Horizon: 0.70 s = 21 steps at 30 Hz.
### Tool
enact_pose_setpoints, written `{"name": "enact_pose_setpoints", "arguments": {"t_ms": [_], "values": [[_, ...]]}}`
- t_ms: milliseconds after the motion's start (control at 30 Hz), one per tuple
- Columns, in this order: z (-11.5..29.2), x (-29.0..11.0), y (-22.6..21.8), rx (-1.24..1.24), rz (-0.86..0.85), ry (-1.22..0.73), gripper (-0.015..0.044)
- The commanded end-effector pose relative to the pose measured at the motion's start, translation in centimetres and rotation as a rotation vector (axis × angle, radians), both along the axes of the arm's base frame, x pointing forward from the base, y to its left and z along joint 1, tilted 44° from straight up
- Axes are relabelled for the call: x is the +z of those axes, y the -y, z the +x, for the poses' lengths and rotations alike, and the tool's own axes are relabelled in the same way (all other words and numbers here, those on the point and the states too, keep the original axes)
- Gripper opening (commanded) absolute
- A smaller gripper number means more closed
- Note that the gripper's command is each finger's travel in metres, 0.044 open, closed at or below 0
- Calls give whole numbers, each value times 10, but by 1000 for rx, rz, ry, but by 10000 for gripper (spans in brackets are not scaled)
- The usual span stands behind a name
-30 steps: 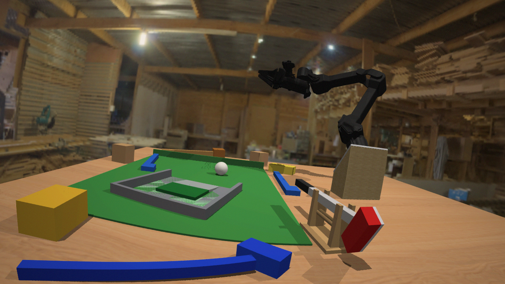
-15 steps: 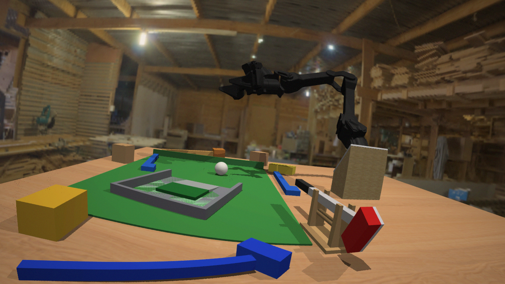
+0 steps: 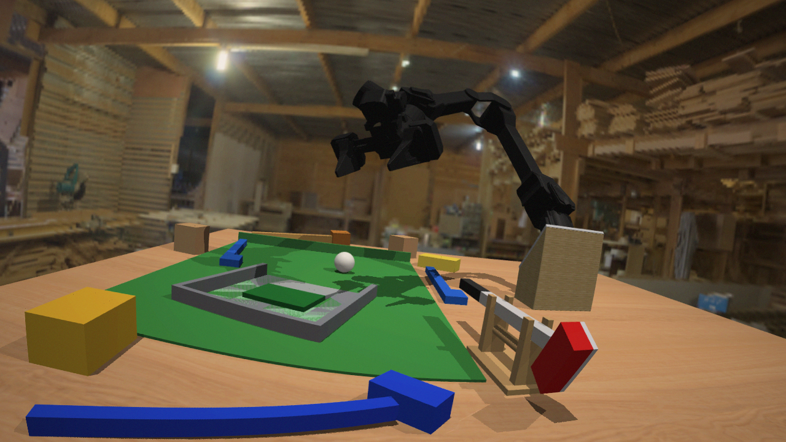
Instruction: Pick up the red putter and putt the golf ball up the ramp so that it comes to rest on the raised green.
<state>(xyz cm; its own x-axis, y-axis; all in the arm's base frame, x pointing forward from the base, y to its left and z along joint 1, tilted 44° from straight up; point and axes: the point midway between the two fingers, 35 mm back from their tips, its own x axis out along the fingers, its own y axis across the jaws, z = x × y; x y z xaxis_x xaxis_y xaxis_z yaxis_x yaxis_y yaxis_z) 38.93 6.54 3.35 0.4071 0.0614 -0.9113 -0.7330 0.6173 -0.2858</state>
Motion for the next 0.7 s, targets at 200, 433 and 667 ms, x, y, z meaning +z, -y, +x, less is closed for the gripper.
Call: {"name": "enact_pose_setpoints", "arguments": {"t_ms": [200, 433, 667], "values": [[-97, -129, -52, 341, -437, -457, 440], [-141, -159, -54, 485, -632, -585, 440], [-144, -160, -53, 485, -632, -585, 440]]}}
